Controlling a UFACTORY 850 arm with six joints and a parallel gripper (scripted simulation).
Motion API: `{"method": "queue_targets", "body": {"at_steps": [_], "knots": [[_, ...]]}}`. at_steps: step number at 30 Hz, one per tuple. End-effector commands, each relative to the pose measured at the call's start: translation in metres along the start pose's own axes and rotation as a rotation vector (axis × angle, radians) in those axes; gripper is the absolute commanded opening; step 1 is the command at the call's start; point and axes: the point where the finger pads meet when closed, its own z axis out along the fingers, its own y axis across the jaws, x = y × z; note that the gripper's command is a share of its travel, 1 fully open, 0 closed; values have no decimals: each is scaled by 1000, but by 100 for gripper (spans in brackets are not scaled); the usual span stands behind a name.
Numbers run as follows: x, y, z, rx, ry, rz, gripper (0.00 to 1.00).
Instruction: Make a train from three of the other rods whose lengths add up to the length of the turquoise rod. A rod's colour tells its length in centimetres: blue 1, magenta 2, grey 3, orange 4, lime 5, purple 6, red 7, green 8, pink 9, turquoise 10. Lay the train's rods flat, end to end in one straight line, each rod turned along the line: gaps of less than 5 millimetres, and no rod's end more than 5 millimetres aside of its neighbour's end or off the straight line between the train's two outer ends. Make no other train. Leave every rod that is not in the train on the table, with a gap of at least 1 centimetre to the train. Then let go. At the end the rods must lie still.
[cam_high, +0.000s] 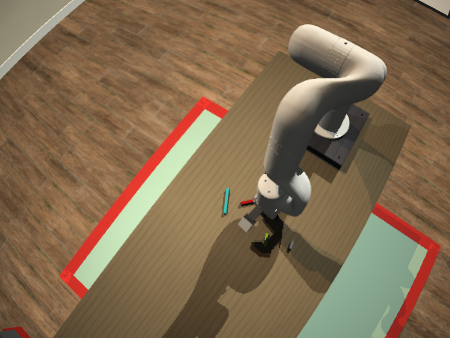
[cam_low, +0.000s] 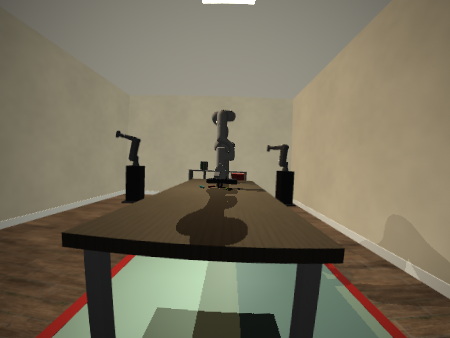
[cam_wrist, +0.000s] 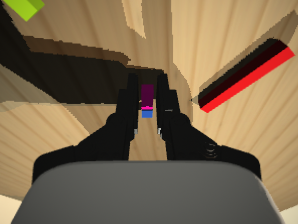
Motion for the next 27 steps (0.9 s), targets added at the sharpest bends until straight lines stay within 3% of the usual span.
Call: {"method": "queue_targets", "body": {"at_steps": [1, 3, 17, 27], "knots": [[1, 0, -1, 0, 2, 0, 20], [1, 0, -1, 0, 2, 0, 24], [1, 0, -2, 0, 2, 0, 24], [1, 0, -28, 0, 2, 0, 24]]}}
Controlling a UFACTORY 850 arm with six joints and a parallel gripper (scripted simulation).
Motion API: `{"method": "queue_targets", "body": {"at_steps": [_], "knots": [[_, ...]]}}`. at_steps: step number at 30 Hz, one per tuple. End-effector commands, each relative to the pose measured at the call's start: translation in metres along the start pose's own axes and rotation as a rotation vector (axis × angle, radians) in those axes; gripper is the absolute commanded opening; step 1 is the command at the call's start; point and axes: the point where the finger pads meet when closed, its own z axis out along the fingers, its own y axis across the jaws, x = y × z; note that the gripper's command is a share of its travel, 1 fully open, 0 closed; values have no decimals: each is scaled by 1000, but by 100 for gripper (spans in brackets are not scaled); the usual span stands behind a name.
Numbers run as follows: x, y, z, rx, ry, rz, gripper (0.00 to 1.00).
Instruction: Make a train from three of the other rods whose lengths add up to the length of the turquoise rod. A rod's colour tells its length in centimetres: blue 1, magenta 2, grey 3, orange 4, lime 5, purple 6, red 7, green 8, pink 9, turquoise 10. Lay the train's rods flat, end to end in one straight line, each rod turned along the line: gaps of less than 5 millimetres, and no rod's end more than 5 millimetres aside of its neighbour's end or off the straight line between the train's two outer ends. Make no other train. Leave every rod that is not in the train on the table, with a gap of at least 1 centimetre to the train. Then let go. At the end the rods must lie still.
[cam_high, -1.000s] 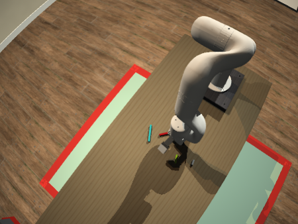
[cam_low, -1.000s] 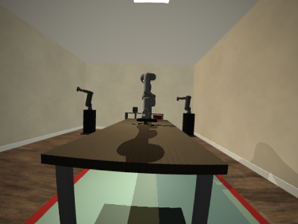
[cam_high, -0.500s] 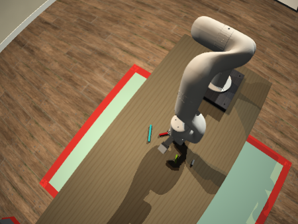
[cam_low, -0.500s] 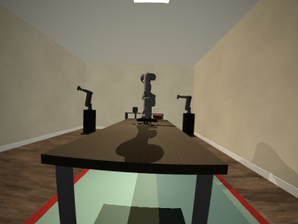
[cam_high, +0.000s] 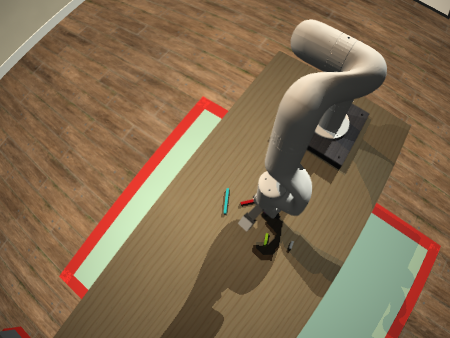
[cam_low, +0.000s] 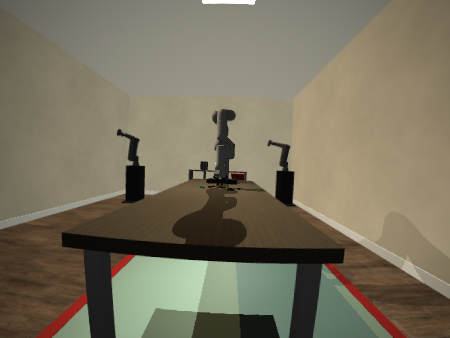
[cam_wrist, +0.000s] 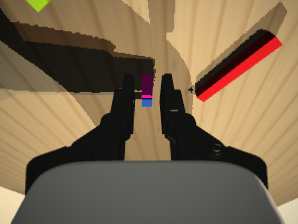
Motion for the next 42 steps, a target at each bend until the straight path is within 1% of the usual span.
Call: {"method": "queue_targets", "body": {"at_steps": [1, 7, 11, 20, 21, 40, 42], "knots": [[1, 0, -19, 1, 2, 0, 24], [1, 0, -52, 1, 2, 0, 24], [1, 0, -68, 1, 2, 0, 24], [1, 0, -76, 1, 2, 0, 24], [1, 0, -76, 1, 2, 0, 100], [1, 0, -76, 1, 2, 0, 100], [1, 3, -75, 1, 2, 27, 100]]}}
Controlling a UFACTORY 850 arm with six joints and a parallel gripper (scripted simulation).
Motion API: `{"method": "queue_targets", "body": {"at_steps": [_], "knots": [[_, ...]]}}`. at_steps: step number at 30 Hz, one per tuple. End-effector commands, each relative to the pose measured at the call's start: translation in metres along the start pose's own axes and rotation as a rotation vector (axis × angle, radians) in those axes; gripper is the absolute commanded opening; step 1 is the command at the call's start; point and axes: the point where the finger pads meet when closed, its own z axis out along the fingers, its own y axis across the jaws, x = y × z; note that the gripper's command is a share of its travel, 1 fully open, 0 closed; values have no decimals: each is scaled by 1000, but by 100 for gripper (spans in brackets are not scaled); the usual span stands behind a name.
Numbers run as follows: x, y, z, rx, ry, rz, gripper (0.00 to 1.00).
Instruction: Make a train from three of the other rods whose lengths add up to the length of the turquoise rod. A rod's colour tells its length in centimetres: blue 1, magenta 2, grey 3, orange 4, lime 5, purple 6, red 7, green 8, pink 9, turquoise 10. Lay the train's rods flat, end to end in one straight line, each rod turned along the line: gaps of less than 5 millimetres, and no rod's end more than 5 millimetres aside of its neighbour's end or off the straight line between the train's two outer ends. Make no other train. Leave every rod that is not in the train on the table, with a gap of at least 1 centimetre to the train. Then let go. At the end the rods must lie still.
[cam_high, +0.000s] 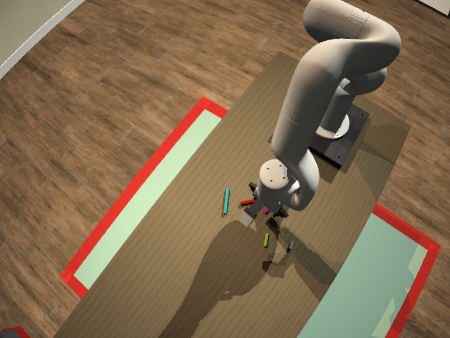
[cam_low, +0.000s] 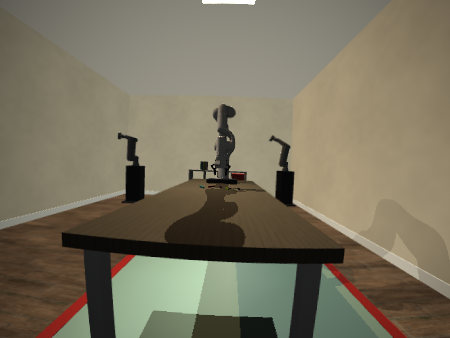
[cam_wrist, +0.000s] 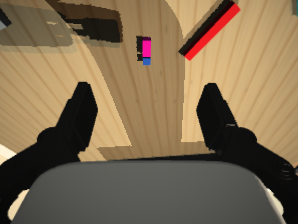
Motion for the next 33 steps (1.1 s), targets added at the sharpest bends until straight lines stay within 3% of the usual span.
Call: {"method": "queue_targets", "body": {"at_steps": [1, 19, 20, 33], "knots": [[2, 9, 2, 0, 2, 76, 100], [8, 72, 23, 2, 1, 601, 100], [8, 72, 23, 2, 1, 601, 24], [8, 72, 23, 2, 1, 601, 24]]}}
